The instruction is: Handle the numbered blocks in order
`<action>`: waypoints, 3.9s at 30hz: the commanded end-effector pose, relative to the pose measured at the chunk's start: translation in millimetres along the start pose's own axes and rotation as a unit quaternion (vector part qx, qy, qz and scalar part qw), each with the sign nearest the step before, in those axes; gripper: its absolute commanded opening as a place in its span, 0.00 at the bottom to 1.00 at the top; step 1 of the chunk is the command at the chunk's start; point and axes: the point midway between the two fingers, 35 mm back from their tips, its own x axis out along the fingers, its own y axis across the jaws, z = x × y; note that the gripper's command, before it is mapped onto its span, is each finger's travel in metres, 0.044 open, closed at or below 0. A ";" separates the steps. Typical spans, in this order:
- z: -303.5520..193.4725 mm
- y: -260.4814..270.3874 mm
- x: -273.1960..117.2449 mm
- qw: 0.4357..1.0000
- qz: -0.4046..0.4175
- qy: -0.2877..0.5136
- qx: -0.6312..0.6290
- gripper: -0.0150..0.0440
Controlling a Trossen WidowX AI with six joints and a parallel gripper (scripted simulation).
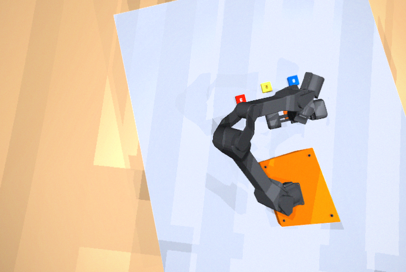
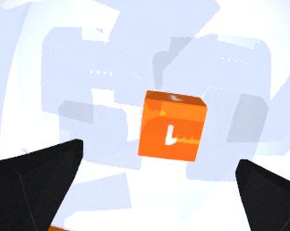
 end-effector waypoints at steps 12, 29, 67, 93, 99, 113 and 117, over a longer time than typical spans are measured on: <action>3.0 -1.0 -102.6 1.000 -0.007 -0.006 -0.006 0.53; 58.5 69.2 -106.6 1.000 -0.015 -0.009 -0.004 0.46; 88.4 144.3 2.3 1.000 -0.002 -0.007 -0.007 0.93; 88.0 144.6 15.5 1.000 -0.001 -0.007 -0.007 0.46; 88.0 144.6 15.5 1.000 -0.001 -0.007 -0.007 0.46; 88.0 144.6 15.5 1.000 -0.001 -0.007 -0.007 0.46; 88.0 144.6 15.5 1.000 -0.001 -0.007 -0.007 0.64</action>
